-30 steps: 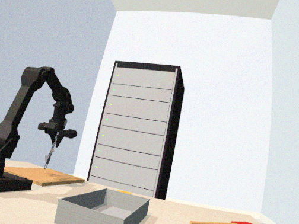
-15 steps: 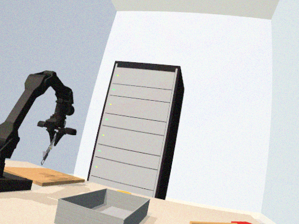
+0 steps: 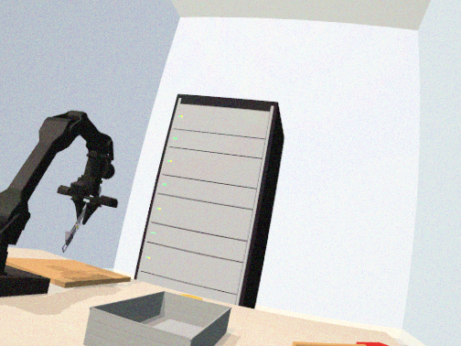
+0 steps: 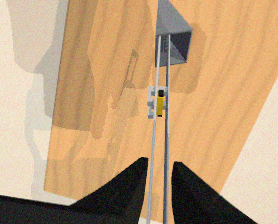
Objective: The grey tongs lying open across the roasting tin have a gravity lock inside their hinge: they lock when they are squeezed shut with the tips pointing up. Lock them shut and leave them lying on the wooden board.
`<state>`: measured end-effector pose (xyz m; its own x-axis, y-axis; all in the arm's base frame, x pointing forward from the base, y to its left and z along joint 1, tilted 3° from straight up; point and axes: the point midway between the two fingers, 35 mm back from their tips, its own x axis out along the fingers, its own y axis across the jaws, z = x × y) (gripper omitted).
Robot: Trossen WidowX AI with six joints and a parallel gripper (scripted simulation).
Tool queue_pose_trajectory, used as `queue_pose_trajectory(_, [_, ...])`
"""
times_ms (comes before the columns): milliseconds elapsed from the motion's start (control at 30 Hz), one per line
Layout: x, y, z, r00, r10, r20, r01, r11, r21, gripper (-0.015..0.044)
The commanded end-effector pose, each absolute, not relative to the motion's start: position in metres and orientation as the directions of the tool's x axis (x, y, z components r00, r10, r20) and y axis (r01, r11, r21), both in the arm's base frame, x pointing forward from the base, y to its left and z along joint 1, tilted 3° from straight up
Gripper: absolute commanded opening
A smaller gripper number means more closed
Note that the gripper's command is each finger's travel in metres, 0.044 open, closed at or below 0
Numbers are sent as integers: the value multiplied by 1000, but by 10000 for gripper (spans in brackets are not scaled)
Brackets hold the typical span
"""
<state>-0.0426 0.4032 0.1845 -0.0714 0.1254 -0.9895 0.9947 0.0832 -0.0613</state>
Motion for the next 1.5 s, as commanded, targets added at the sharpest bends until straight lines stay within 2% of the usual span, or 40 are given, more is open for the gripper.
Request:
queue_pose_trajectory(0, [-42, 405, 182, -68, 131, -989, 994, 90, -56, -150])
queue_pose_trajectory(1467, [-46, 415, 111, -71, 131, -989, 994, 97, -59, -150])
